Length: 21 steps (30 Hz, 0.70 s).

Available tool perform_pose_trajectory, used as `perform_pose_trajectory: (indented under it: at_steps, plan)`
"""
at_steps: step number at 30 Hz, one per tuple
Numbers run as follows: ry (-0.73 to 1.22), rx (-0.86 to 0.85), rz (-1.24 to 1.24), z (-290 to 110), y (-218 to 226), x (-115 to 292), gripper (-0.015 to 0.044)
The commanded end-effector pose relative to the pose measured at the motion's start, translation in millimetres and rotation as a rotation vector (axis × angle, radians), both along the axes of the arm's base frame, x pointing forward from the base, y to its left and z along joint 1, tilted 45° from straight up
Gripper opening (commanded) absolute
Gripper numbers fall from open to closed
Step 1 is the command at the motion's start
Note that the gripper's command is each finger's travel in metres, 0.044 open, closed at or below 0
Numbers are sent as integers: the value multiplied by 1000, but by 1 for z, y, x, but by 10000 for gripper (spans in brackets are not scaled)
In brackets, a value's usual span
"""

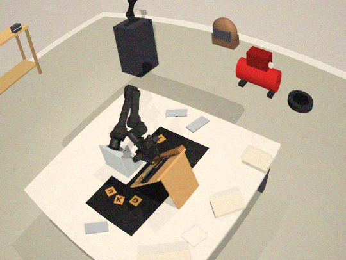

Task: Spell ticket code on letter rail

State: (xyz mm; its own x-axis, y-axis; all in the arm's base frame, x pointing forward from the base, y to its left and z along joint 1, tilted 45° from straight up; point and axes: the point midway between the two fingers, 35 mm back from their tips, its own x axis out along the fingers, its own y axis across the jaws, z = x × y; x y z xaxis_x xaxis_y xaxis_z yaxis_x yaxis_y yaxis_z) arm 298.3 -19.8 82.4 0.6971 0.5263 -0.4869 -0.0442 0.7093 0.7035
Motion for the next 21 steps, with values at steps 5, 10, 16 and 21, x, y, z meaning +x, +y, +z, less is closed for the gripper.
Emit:
perform_pose_trajectory:
  at_steps: [5,10,16,21]
  plan:
    - [-5,-1,1,3,-3,-4,295]
    - [-5,-1,1,4,-5,-7,295]
    - [-4,-1,1,5,-6,-10,295]
    - [-4,-1,1,6,-7,-11,295]
